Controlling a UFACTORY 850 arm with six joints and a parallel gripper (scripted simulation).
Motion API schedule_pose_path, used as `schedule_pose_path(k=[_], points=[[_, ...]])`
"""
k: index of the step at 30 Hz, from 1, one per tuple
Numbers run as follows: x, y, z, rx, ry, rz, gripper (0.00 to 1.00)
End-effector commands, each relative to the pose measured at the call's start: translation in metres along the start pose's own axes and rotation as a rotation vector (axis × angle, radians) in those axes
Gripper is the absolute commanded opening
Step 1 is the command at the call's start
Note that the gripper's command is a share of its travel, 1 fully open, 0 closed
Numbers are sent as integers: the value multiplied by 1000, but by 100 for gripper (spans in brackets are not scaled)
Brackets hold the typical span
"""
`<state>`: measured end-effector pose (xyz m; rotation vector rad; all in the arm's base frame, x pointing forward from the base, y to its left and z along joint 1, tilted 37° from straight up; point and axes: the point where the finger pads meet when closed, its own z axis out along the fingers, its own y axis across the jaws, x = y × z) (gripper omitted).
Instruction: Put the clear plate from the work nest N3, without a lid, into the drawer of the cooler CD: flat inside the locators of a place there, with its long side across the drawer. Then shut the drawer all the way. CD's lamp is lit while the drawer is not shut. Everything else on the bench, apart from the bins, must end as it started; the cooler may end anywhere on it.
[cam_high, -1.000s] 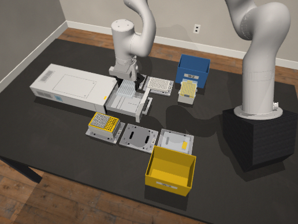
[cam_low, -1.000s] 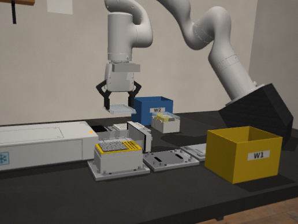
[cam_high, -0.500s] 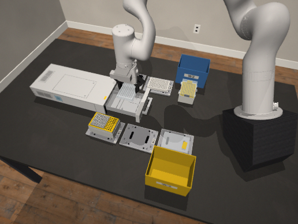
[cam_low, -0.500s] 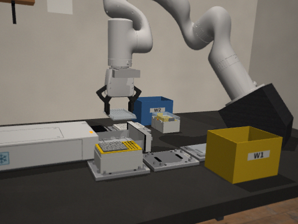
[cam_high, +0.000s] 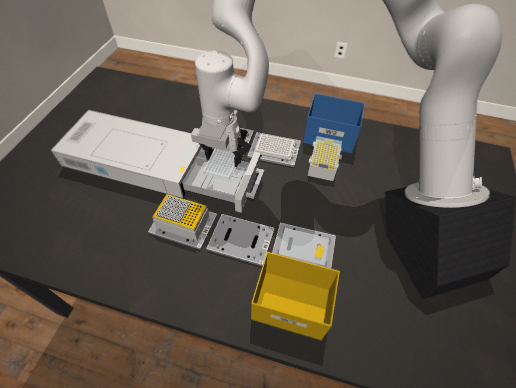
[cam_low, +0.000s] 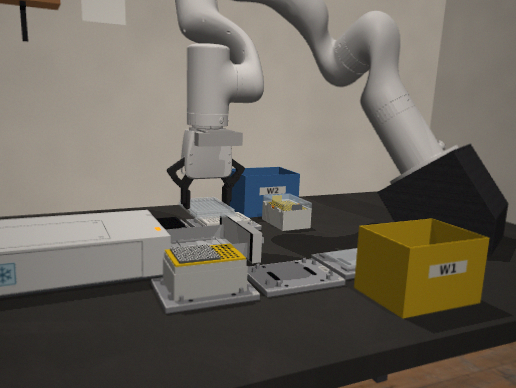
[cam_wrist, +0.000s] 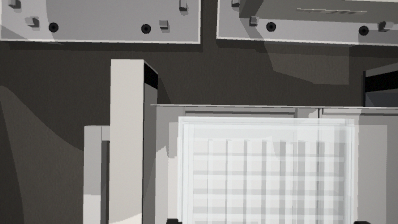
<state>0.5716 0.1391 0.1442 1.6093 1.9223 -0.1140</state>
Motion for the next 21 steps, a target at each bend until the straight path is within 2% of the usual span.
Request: schedule_pose_path(k=[1,21], points=[[0,1,7,-2,0,0,0],[0,1,34,-2,0,0,0]])
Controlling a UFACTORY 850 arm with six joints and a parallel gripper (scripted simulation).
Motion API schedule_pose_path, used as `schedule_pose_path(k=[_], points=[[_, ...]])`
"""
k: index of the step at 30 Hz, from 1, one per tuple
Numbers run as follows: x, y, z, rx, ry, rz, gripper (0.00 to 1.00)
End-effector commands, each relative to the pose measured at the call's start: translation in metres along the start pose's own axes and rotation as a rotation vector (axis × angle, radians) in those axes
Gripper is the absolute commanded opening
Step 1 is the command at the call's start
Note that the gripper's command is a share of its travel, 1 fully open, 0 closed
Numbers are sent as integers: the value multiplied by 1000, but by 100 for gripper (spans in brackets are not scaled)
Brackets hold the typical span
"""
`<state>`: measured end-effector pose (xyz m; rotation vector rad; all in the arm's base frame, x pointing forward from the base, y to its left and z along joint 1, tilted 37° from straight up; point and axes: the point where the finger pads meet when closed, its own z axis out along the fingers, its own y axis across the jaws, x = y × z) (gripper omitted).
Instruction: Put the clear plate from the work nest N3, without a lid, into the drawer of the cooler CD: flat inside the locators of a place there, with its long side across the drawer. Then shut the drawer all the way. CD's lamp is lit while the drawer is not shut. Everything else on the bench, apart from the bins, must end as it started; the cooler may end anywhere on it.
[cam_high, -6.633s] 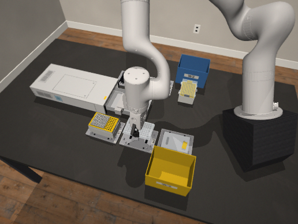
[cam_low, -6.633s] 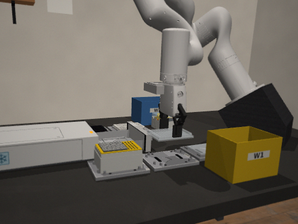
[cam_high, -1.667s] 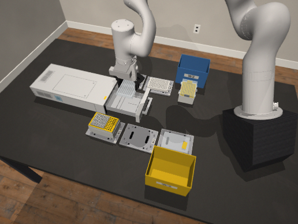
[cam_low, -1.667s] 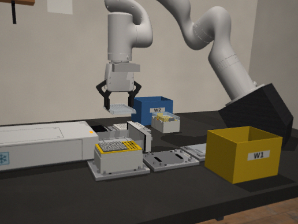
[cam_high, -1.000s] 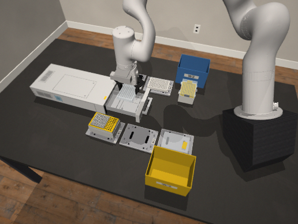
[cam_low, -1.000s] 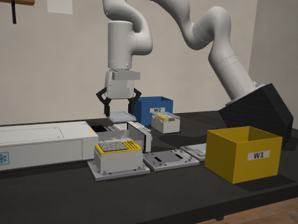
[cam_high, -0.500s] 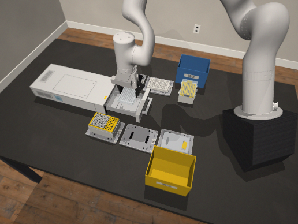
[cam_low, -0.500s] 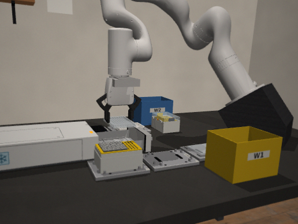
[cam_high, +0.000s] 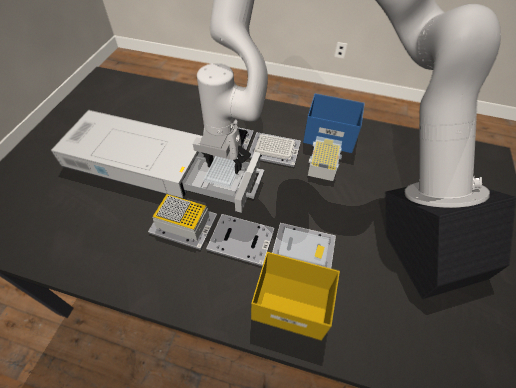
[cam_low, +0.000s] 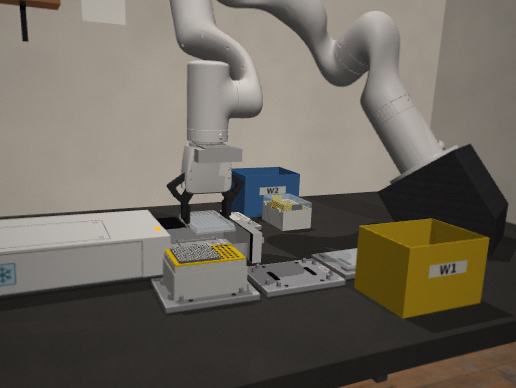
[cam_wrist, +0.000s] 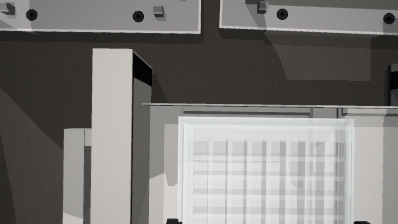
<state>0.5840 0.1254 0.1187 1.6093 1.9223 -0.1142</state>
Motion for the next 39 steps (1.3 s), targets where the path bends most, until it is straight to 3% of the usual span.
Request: schedule_pose_path(k=[1,23,39], points=[[0,1,4,-2,0,1,0],[0,1,38,-2,0,1,0],[0,1,38,-2,0,1,0]])
